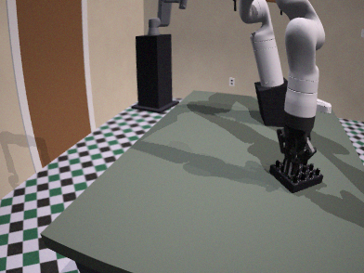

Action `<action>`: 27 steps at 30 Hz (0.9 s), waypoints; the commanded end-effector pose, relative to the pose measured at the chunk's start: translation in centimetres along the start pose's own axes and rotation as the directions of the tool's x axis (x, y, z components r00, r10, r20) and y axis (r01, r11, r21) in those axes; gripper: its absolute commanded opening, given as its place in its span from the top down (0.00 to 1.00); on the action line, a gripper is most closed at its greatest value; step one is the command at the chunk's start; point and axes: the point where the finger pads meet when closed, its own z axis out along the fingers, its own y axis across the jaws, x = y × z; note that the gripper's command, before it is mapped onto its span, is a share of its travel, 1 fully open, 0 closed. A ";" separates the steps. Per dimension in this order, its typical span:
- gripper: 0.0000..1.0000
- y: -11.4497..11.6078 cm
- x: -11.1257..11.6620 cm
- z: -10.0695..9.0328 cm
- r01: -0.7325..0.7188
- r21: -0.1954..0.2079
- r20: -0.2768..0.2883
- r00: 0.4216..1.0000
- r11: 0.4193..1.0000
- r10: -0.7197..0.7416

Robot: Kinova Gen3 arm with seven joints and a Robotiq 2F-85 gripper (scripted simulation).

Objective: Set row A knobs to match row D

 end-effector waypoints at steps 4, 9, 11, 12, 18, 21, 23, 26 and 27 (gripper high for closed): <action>0.92 0.0 -0.1 0.0 0.001 -0.001 0.001 1.000 1.000 -0.001; 0.92 0.0 -0.1 0.0 0.001 -0.001 0.001 1.000 1.000 -0.001; 0.92 0.0 -0.1 0.0 0.001 -0.001 0.001 1.000 1.000 -0.001; 0.92 0.0 -0.1 0.0 0.001 -0.001 0.001 1.000 1.000 -0.001; 0.81 0.0 -0.1 0.0 0.001 -0.001 0.001 1.000 1.000 -0.001; 0.81 0.0 -0.1 0.0 0.001 -0.001 0.001 1.000 1.000 -0.001; 0.81 0.0 -0.1 0.0 0.001 -0.001 0.001 1.000 1.000 -0.001; 0.81 0.0 -0.1 0.0 0.001 -0.001 0.001 1.000 1.000 -0.001; 0.81 0.0 -0.1 0.0 0.001 -0.001 0.001 1.000 1.000 -0.001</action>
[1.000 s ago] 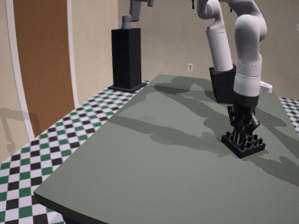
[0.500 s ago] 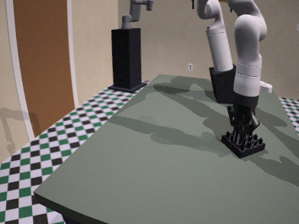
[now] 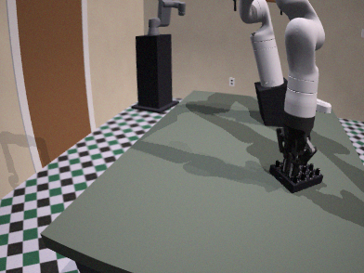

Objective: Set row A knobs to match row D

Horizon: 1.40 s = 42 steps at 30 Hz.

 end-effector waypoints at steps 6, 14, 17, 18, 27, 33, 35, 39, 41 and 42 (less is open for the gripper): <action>0.81 0.0 0.0 -0.1 0.000 -0.001 0.000 1.000 1.000 0.000; 0.81 0.1 0.0 -0.1 0.000 -0.001 0.000 1.000 1.000 0.000; 0.81 0.1 0.0 -0.5 0.000 -0.001 0.000 1.000 1.000 0.000; 0.81 0.1 0.0 -0.6 0.000 -0.001 0.000 1.000 1.000 0.000; 0.81 0.0 0.0 -3.1 0.000 -0.001 0.000 1.000 1.000 0.000; 0.81 0.0 0.0 -3.7 0.000 -0.001 0.000 1.000 1.000 0.000; 0.81 0.0 0.0 -3.8 0.000 -0.001 0.000 1.000 1.000 0.000; 0.81 0.0 0.0 -3.9 0.000 -0.001 0.000 1.000 1.000 0.000; 0.81 0.0 0.0 -3.9 0.000 -0.001 0.000 1.000 1.000 0.000; 0.81 0.0 0.0 -3.9 0.000 -0.001 0.000 1.000 1.000 0.000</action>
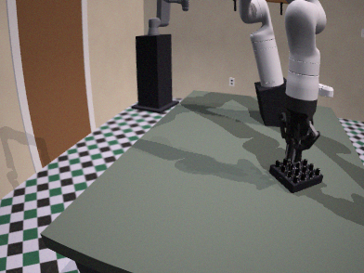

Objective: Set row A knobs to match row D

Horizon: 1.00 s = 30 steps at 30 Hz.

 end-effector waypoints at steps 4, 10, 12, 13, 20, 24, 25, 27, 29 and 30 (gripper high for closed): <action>0.81 0.1 0.0 -0.1 0.000 -0.003 0.001 1.000 1.000 0.000; 0.81 0.1 0.0 -0.1 -0.005 -0.002 0.001 1.000 1.000 0.005; 0.81 0.1 0.0 -0.1 -0.015 -0.002 0.001 1.000 1.000 0.015; 0.81 0.0 0.0 -0.1 -0.023 -0.001 0.000 1.000 1.000 0.023; 0.81 -0.1 0.0 -0.2 -0.120 0.005 -0.001 0.993 0.993 0.120; 0.81 -0.3 0.1 -0.2 -0.203 0.010 -0.001 0.979 0.979 0.203; 0.81 -0.3 0.1 -0.2 -0.235 0.011 -0.001 0.972 0.972 0.235; 0.81 -0.4 0.2 -0.3 -0.306 0.015 0.000 0.952 0.952 0.306; 0.81 -0.5 0.2 -0.3 -0.383 0.018 0.001 0.924 0.923 0.383; 0.81 -0.5 0.2 -0.4 -0.424 0.019 0.002 0.906 0.906 0.424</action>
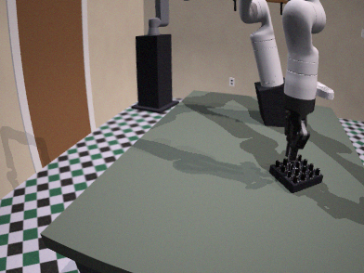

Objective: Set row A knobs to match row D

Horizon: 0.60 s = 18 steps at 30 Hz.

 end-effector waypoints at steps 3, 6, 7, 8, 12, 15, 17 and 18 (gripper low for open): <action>0.81 0.0 0.3 -0.4 -0.175 -0.004 0.005 0.985 0.985 0.175; 0.81 0.0 0.3 -0.6 -0.322 -0.003 0.004 0.947 0.947 0.322; 0.81 0.0 0.3 -0.6 -0.322 -0.003 0.004 0.947 0.947 0.322; 0.81 0.0 0.3 -0.6 -0.322 -0.003 0.004 0.947 0.947 0.322; 0.81 0.0 0.3 -0.8 -0.509 -0.004 0.003 0.860 0.860 0.509; 0.81 0.1 0.3 -1.0 -0.633 -0.006 0.000 0.774 0.774 0.633; 0.81 0.2 0.3 -1.2 -0.703 -0.008 -0.002 0.711 0.711 0.703; 0.81 0.2 0.3 -1.3 -0.734 -0.009 -0.004 0.679 0.679 0.734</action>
